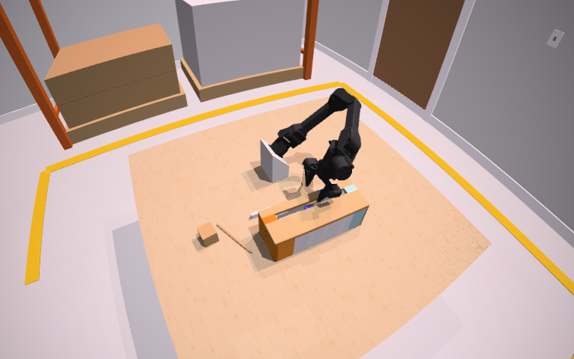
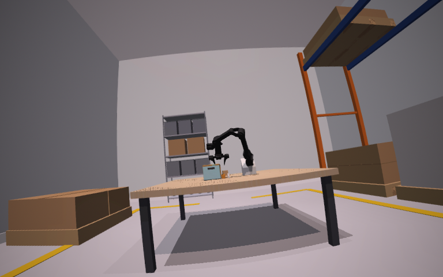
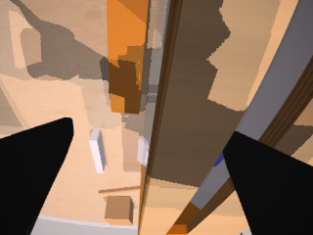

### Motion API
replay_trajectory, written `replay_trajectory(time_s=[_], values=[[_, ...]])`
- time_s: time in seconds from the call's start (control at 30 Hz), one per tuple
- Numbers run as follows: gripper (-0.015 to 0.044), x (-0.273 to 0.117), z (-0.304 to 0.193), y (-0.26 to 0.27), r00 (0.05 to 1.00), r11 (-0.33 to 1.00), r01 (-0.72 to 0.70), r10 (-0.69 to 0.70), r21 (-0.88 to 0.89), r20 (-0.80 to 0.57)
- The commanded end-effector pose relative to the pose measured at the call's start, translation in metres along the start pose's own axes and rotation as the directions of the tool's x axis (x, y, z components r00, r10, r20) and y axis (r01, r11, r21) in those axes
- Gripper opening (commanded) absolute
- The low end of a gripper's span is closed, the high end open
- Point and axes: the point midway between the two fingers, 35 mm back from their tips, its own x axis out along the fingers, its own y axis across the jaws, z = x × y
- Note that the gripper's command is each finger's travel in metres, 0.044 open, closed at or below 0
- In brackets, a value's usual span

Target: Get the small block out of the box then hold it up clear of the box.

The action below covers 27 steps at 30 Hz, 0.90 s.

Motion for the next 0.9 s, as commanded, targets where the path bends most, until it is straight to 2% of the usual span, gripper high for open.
replay_trajectory(time_s=[0.0,0.53,0.87], values=[[0.04,0.006,0.003,0.0,1.0,1.0,0.002,-0.002,0.007,0.006],[0.04,0.03,0.012,0.003,1.0,1.0,0.002,-0.002,0.007,0.01],[0.04,0.032,-0.005,0.003,1.0,1.0,0.0,0.0,0.0,0.003]])
